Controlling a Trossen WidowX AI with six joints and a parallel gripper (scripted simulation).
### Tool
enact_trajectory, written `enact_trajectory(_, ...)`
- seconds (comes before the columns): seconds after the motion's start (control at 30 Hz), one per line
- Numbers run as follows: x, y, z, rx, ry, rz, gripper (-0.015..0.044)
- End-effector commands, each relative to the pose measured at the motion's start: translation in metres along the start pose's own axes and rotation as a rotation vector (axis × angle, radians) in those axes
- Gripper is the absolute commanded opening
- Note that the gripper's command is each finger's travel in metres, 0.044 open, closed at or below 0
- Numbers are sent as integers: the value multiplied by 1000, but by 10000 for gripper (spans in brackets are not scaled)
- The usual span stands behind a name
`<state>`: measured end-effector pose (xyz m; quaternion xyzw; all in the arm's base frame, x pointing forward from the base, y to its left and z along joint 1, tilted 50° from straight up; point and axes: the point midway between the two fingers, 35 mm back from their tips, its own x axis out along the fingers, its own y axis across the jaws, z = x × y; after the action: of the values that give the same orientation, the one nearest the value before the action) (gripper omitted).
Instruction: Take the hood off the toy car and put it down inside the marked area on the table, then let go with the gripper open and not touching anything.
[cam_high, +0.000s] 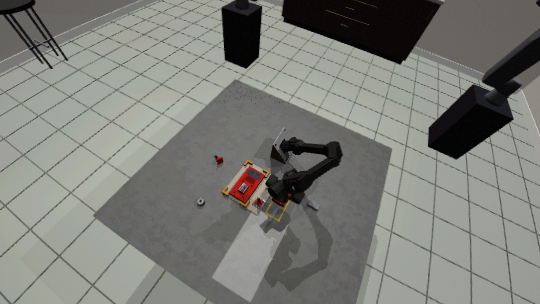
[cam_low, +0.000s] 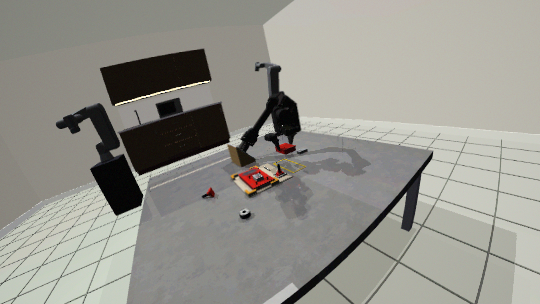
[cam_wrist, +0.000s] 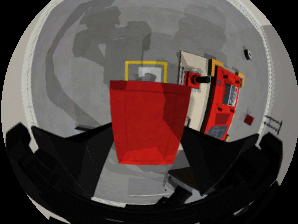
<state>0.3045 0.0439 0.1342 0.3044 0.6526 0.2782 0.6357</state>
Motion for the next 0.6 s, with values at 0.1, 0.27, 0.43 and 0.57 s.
enact_trajectory(0.1, 5, 1, 0, 3, -1, 5, 0)
enact_trajectory(0.27, 8, 1, 1, 3, -1, 5, 0)
enact_trajectory(0.43, 11, 1, 1, 3, -2, 5, 0)
enact_trajectory(0.57, 14, 1, 1, 3, -2, 4, 0)
